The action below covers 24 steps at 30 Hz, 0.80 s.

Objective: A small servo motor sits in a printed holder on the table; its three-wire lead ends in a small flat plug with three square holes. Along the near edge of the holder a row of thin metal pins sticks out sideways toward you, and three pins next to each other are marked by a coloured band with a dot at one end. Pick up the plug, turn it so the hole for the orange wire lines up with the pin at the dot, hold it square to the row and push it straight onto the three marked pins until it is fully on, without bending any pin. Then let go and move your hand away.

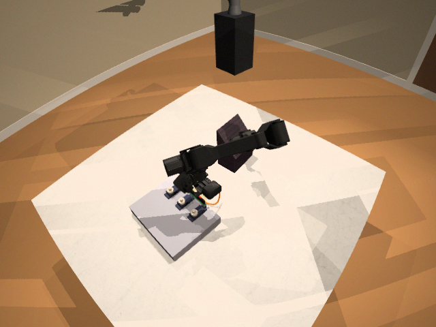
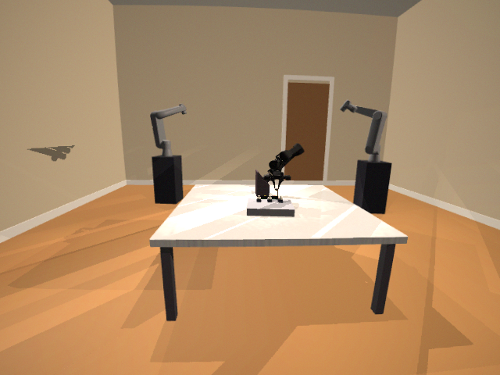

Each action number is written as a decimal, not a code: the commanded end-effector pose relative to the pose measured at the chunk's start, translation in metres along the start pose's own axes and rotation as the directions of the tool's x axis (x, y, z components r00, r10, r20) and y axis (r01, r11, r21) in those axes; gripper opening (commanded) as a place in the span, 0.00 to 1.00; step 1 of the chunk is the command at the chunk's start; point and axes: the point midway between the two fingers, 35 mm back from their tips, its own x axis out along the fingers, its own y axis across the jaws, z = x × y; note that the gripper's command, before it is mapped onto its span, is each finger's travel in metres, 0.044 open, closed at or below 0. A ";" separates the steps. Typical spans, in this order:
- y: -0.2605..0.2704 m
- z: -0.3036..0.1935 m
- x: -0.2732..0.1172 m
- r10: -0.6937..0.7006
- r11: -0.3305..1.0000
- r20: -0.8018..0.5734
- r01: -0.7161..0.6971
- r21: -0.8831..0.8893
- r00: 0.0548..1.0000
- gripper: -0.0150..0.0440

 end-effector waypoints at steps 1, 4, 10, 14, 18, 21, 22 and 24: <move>-0.003 -0.015 -0.001 -0.005 1.000 0.006 0.005 -0.009 1.000 0.25; -0.006 -0.027 0.001 -0.004 1.000 0.005 0.004 -0.008 1.000 0.25; -0.010 -0.052 0.005 -0.002 1.000 0.003 0.002 -0.007 1.000 0.25; -0.013 -0.068 0.008 0.000 1.000 0.002 0.000 -0.007 1.000 0.25; -0.015 -0.084 0.012 0.002 1.000 0.001 -0.002 -0.006 1.000 0.25; -0.016 -0.086 0.015 0.002 1.000 0.001 -0.002 -0.006 1.000 0.25; -0.016 -0.086 0.018 0.002 1.000 0.001 -0.002 -0.006 1.000 0.25; -0.016 -0.086 0.024 0.001 1.000 0.001 -0.001 -0.006 1.000 0.25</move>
